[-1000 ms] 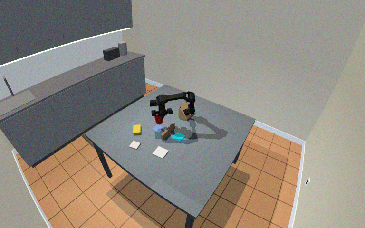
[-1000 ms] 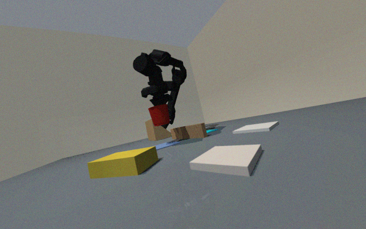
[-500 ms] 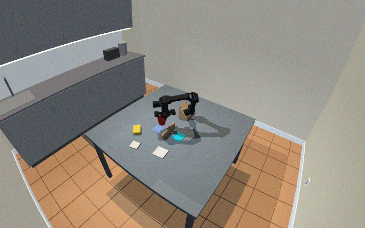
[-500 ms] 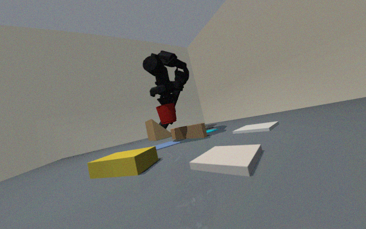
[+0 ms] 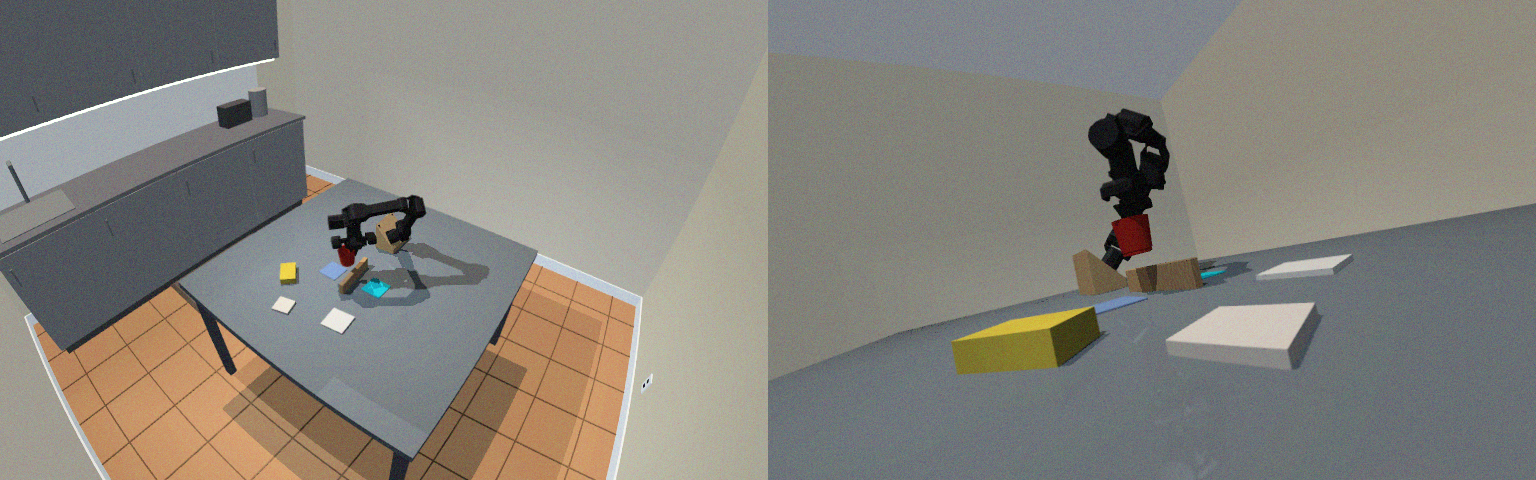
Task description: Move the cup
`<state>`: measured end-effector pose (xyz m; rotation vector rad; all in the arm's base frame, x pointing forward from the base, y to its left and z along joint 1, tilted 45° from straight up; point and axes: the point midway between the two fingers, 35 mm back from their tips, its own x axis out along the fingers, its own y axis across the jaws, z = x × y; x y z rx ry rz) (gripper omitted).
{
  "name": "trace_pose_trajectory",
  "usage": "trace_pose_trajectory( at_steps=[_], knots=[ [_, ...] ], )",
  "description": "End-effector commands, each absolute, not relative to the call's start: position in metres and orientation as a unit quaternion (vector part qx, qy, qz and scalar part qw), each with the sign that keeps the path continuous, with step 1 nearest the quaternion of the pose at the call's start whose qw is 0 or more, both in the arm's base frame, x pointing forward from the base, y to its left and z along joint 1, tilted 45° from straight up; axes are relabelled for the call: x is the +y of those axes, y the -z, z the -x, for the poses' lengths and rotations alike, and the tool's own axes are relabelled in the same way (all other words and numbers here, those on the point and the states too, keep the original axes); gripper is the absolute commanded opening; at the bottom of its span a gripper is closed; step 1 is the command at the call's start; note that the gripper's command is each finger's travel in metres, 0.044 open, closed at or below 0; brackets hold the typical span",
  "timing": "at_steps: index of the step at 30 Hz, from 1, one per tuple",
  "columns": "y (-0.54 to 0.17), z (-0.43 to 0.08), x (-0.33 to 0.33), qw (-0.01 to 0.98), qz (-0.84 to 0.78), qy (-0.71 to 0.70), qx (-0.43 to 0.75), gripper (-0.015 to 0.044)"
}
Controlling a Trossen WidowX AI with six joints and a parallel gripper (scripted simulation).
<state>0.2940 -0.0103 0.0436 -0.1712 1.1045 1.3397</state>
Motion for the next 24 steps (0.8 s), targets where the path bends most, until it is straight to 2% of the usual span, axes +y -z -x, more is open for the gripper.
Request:
trace_pose_trajectory(
  at_steps=[1,24],
  knots=[
    [-0.051,-0.291,-0.003,0.643,0.074,-0.589,0.485,0.0],
    [-0.091,-0.277,0.033,0.642,0.072,-0.589,0.484,0.0]
  ],
)
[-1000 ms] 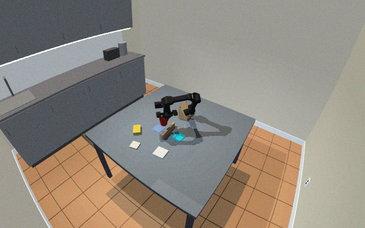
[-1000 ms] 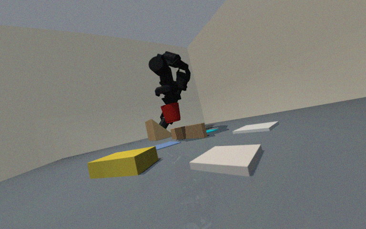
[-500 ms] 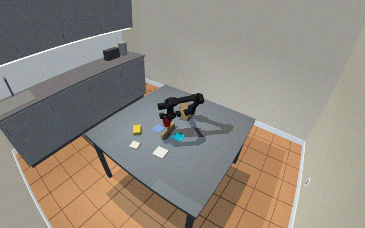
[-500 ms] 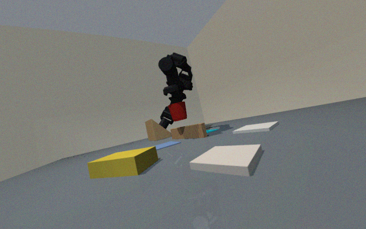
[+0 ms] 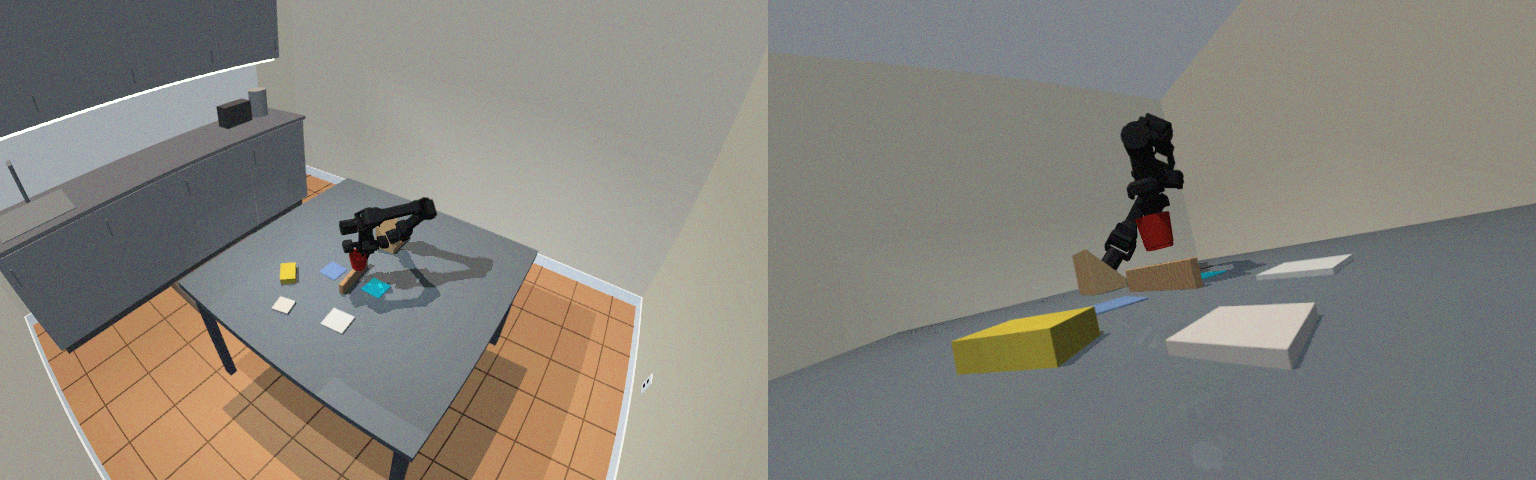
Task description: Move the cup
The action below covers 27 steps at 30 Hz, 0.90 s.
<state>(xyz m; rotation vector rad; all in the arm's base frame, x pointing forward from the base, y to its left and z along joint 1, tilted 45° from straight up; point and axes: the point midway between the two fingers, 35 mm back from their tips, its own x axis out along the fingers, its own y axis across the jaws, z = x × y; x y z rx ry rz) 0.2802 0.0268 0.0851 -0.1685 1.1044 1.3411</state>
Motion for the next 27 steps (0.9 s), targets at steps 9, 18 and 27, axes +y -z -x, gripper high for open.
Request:
trace_pose_trajectory(
  at_steps=[9,18,27],
  knots=[
    [-0.107,-0.271,0.047,0.642,0.072,-0.59,0.484,0.0],
    [-0.123,-0.264,0.062,0.642,0.072,-0.59,0.484,0.0],
    [-0.14,-0.256,0.079,0.642,0.071,-0.59,0.484,0.0]
  ],
)
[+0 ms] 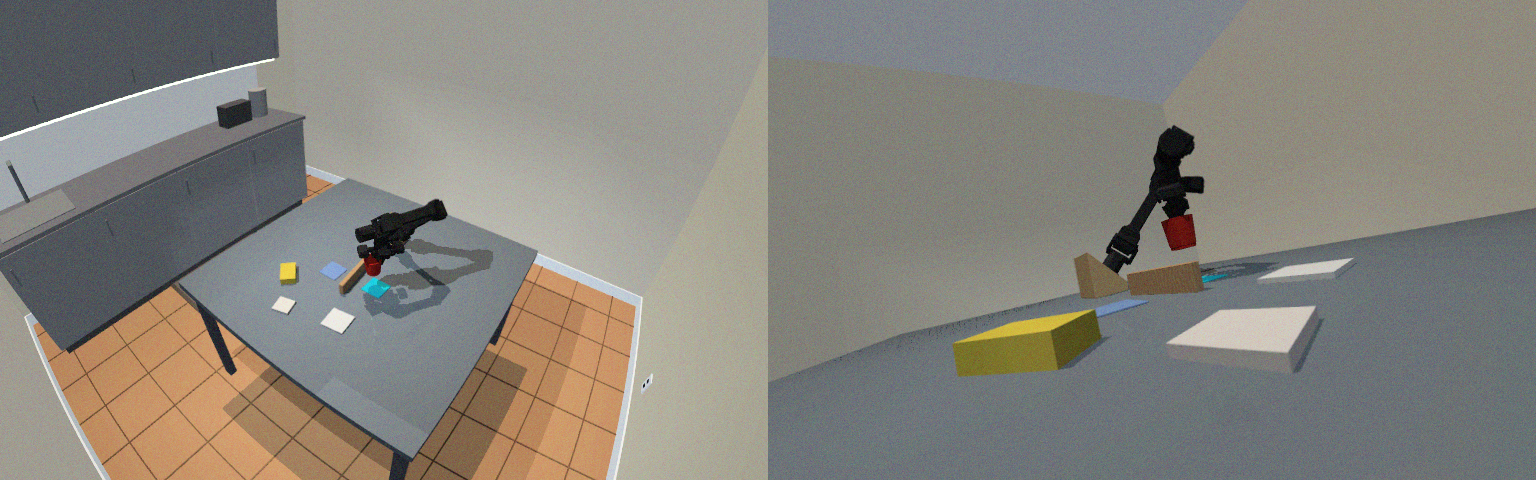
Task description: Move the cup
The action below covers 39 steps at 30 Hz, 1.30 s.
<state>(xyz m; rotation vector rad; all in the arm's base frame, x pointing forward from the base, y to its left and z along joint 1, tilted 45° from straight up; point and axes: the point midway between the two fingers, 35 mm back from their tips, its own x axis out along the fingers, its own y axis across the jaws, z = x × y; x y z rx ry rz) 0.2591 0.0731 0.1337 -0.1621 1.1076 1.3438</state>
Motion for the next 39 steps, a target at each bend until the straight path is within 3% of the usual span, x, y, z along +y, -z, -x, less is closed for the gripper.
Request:
trace_pose_trajectory(
  at_steps=[1,39],
  knots=[
    [-0.142,-0.255,0.081,0.642,0.071,-0.59,0.484,0.0],
    [-0.116,-0.249,0.111,0.642,0.071,-0.59,0.484,0.0]
  ],
)
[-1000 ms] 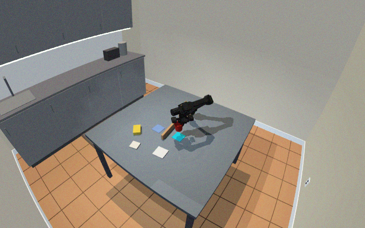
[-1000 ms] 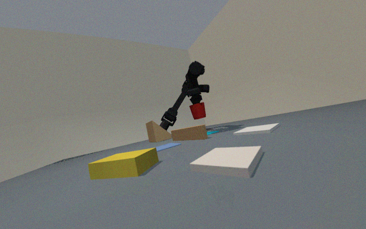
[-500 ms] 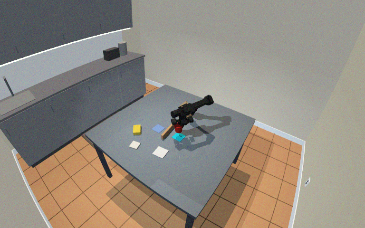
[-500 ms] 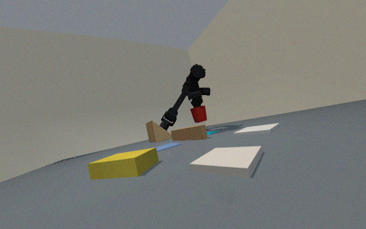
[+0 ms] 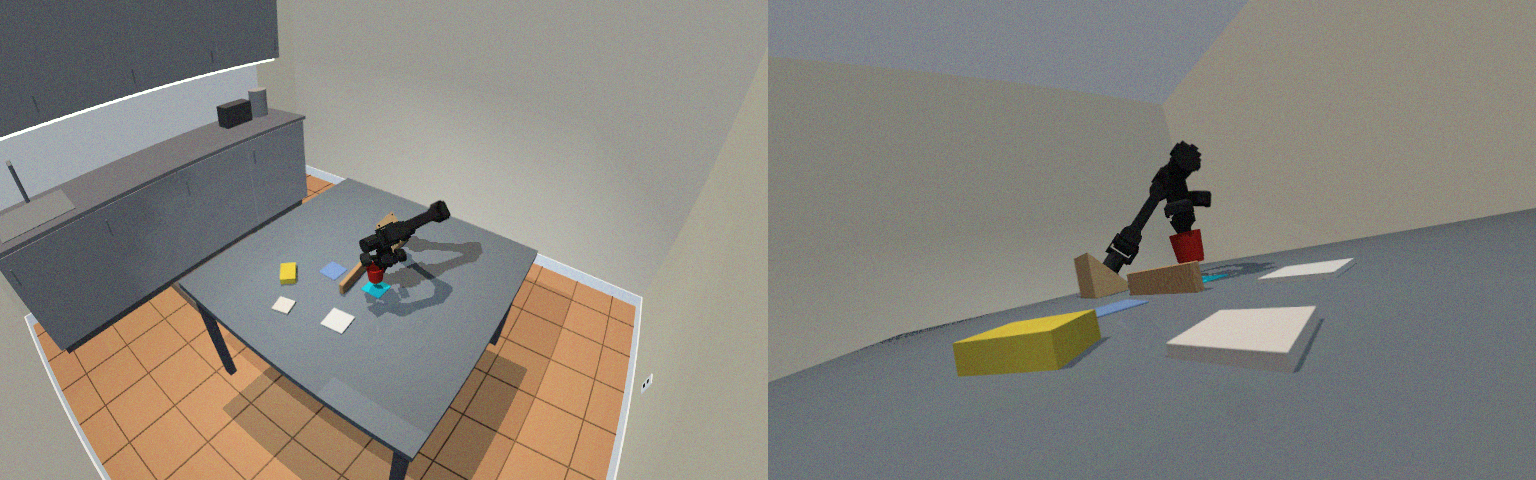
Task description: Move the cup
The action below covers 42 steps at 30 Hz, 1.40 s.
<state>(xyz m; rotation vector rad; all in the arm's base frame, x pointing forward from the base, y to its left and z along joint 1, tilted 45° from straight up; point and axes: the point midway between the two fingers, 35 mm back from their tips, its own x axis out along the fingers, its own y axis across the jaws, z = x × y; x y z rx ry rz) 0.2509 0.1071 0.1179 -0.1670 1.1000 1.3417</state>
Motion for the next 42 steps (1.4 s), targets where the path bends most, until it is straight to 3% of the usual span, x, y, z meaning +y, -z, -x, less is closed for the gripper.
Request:
trace_pose_trajectory(
  at_steps=[1,42],
  knots=[
    [-0.115,-0.248,0.111,0.642,0.071,-0.59,0.484,0.0],
    [-0.094,-0.243,0.133,0.643,0.073,-0.59,0.482,0.0]
  ],
)
